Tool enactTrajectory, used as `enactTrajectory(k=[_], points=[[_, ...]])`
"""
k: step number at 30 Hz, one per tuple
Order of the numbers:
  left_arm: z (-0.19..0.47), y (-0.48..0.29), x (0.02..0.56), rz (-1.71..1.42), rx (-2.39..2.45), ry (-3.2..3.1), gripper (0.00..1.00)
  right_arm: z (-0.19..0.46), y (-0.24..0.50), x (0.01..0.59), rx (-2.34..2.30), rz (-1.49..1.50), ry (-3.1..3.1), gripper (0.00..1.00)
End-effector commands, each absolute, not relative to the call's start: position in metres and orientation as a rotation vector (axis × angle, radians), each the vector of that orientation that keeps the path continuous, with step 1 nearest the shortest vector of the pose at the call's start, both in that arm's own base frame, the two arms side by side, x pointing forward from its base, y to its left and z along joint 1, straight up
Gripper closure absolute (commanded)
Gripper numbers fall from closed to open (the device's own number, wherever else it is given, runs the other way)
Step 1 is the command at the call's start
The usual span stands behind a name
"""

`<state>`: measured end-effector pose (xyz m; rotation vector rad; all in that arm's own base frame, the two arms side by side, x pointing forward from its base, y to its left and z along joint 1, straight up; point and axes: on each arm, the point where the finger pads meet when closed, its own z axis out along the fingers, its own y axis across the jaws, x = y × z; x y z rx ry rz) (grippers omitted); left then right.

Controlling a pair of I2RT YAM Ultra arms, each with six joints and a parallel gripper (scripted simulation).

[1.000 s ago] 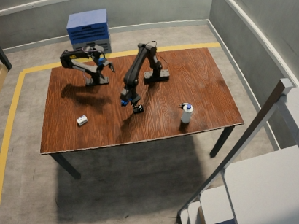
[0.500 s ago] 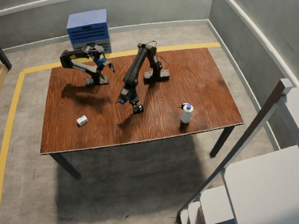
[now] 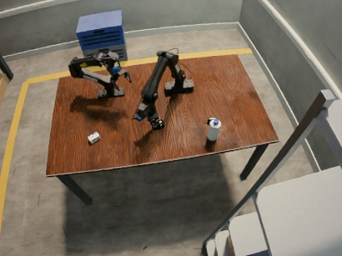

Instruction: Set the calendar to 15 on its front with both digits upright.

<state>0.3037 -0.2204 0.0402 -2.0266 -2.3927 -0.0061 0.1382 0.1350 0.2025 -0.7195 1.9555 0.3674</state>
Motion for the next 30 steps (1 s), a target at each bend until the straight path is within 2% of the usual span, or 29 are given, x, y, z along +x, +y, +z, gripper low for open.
enactTrajectory(k=[1,30], points=[[0.031,-0.224,0.305,-0.015,-2.055,-2.392,0.74,0.203,0.133,0.138,-0.712,0.366,1.950,0.00],[0.022,-0.210,0.302,-0.003,-2.042,-2.400,0.74,0.203,0.133,0.138,-0.712,0.366,1.950,0.00]])
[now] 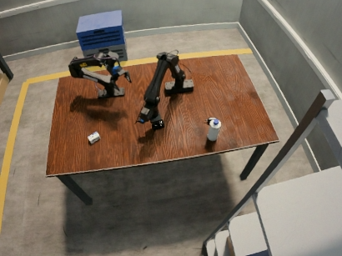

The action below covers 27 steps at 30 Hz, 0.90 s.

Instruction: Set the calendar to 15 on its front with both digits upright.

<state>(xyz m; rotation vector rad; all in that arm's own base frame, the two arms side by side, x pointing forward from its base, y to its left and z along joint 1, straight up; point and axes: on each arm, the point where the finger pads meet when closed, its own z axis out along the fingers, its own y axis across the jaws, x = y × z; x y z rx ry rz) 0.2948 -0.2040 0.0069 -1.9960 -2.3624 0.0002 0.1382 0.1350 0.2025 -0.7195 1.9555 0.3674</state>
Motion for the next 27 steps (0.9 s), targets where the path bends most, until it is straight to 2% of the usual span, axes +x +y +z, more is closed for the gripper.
enactTrajectory(k=[1,15,27], points=[[0.022,-0.210,0.302,-0.003,-2.042,-2.400,0.74,0.203,0.133,0.138,-0.712,0.366,1.950,0.00],[0.026,-0.209,0.302,-0.001,-2.059,-2.410,0.74,0.203,0.133,0.138,-0.712,0.366,1.950,0.00],[-0.003,-0.207,0.303,-0.006,-2.030,-2.404,0.74,0.203,0.133,0.138,-0.712,0.366,1.950,0.00]])
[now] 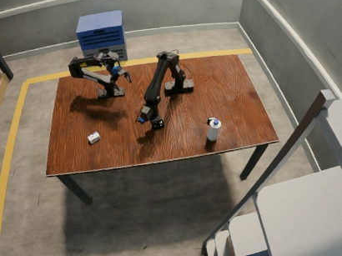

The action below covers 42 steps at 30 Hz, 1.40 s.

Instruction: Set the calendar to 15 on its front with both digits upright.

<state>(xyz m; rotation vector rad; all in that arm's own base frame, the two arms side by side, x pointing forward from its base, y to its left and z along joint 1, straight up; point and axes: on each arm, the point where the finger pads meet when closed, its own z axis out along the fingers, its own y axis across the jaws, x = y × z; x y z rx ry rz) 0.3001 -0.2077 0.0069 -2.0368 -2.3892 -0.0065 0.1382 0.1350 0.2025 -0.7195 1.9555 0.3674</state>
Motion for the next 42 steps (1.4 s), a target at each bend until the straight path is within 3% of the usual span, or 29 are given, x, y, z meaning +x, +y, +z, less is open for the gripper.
enactTrajectory(k=[1,26,28,29,42], points=[[-0.003,-0.207,0.303,-0.006,-2.030,-2.404,0.74,0.203,0.133,0.138,-0.712,0.366,1.950,0.00],[0.003,-0.211,0.302,0.012,-2.019,-2.386,0.74,0.203,0.133,0.138,-0.712,0.366,1.950,0.00],[0.003,-0.211,0.302,0.012,-2.019,-2.386,0.51,0.203,0.133,0.138,-0.712,0.366,1.950,0.00],[0.003,-0.211,0.302,0.012,-2.019,-2.386,0.44,0.203,0.133,0.138,-0.712,0.366,1.950,0.00],[0.026,-0.220,0.301,0.008,-2.062,-2.422,0.44,0.203,0.133,0.138,-0.712,0.366,1.950,0.00]])
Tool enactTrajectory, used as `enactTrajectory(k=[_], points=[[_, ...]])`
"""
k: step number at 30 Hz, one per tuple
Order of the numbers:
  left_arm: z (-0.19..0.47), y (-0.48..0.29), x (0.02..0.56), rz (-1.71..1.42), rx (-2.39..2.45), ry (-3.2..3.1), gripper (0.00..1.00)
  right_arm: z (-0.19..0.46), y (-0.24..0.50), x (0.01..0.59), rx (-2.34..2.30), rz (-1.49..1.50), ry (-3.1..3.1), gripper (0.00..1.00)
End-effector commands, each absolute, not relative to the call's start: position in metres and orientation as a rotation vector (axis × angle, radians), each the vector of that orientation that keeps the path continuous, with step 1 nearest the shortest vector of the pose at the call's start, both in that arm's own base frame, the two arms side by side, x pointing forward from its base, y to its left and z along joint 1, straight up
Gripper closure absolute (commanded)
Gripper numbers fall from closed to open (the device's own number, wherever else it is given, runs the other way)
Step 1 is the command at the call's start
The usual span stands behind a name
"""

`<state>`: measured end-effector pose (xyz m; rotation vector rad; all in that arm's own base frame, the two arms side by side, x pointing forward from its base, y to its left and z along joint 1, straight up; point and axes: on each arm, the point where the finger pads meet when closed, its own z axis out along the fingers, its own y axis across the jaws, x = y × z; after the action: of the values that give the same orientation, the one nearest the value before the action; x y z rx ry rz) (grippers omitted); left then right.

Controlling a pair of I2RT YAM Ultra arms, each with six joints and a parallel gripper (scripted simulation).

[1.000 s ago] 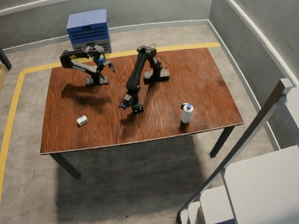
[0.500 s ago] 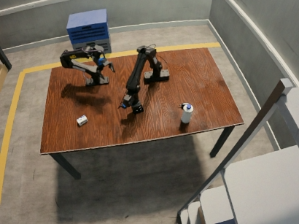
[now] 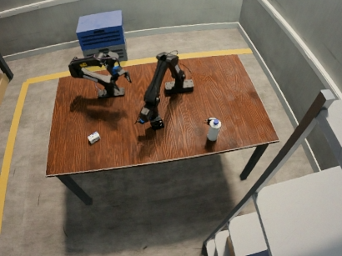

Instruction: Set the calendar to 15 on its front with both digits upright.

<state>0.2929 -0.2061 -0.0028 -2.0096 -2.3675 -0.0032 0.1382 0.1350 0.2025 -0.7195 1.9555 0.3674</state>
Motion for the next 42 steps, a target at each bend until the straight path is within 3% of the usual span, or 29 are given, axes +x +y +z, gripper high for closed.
enactTrajectory(k=[1,6,7,18,28,31,42], points=[[0.028,-0.220,0.301,0.008,-2.064,-2.420,0.44,0.203,0.133,0.138,-0.712,0.366,1.950,0.00],[0.039,-0.218,0.302,0.007,-2.060,-2.423,0.44,0.203,0.133,0.138,-0.712,0.366,1.950,0.00],[0.036,-0.216,0.303,0.008,-2.056,-2.415,0.36,0.203,0.133,0.138,-0.712,0.366,1.950,0.00],[0.100,-0.214,0.305,0.005,-2.064,-2.420,0.36,0.203,0.133,0.138,-0.712,0.366,1.950,0.00],[0.081,-0.208,0.300,0.013,-2.023,-2.384,0.36,0.203,0.133,0.138,-0.712,0.366,1.950,0.00],[0.087,-0.215,0.310,0.019,-2.003,-2.494,0.02,0.203,0.133,0.138,-0.712,0.366,1.950,0.00],[0.098,-0.197,0.304,0.086,-1.649,-3.026,0.00,0.203,0.133,0.138,-0.712,0.366,1.950,0.00]])
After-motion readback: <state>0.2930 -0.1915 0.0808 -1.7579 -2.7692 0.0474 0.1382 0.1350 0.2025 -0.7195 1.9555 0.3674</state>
